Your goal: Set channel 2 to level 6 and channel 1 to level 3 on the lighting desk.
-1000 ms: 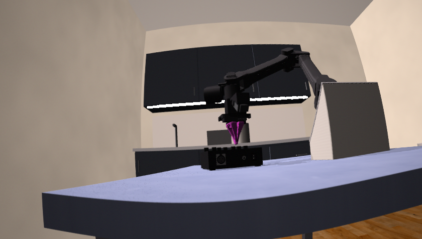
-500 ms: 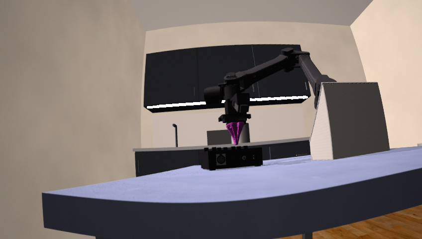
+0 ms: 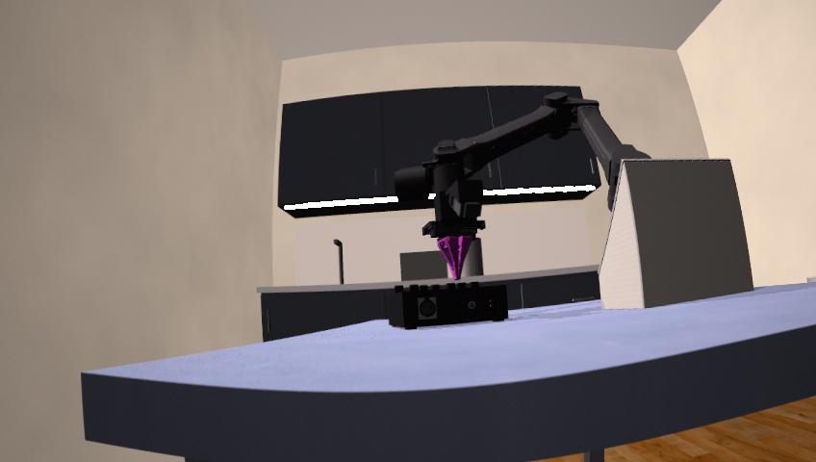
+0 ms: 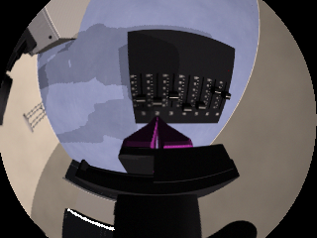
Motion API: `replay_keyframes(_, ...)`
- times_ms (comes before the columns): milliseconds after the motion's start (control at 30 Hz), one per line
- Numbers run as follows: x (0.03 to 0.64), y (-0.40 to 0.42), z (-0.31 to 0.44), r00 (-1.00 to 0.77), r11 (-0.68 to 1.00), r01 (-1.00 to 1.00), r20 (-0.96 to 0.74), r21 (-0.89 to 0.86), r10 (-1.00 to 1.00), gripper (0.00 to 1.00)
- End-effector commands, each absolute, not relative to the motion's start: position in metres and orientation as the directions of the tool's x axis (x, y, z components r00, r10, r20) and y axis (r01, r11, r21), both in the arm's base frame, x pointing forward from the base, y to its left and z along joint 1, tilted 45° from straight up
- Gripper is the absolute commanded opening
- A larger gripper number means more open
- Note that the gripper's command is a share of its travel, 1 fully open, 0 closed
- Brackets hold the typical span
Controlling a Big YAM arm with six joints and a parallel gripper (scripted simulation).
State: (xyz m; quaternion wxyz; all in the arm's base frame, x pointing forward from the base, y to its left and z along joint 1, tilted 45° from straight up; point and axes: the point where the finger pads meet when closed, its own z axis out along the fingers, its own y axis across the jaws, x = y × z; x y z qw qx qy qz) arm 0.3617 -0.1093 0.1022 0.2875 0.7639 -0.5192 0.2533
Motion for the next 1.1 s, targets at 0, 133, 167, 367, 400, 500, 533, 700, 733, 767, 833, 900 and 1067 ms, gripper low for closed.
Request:
replay_keyframes(0,0.3649,-0.1121,0.1061,0.314,-0.292,-0.944,0.690,0.153,-0.653,0.00)
replay_keyframes(133,0.3649,-0.1121,0.1061,0.314,-0.292,-0.944,0.690,0.153,-0.653,0.00)
replay_keyframes(167,0.3649,-0.1121,0.1061,0.314,-0.292,-0.944,0.690,0.153,-0.653,0.00)
replay_keyframes(367,0.3649,-0.1121,0.1061,0.314,-0.292,-0.944,0.690,0.153,-0.653,0.00)
replay_keyframes(400,0.3649,-0.1121,0.1061,0.314,-0.292,-0.944,0.690,0.153,-0.653,0.00)
replay_keyframes(500,0.3649,-0.1121,0.1061,0.314,-0.292,-0.944,0.690,0.153,-0.653,0.00)
replay_keyframes(533,0.3649,-0.1121,0.1061,0.314,-0.292,-0.944,0.690,0.153,-0.653,0.00)
replay_keyframes(700,0.3658,-0.1127,0.1071,0.313,-0.292,-0.944,0.690,0.152,-0.653,0.00)
replay_keyframes(733,0.3665,-0.1128,0.1078,0.313,-0.293,-0.944,0.690,0.151,-0.652,0.00)
replay_keyframes(767,0.3675,-0.1128,0.1086,0.312,-0.294,-0.944,0.691,0.150,-0.652,0.00)
replay_keyframes(833,0.3696,-0.1126,0.1105,0.310,-0.295,-0.944,0.692,0.145,-0.652,0.00)
replay_keyframes(900,0.3715,-0.1130,0.1124,0.306,-0.294,-0.945,0.694,0.140,-0.652,0.00)
replay_keyframes(1067,0.3732,-0.1128,0.1139,0.303,-0.295,-0.946,0.695,0.136,-0.652,0.00)
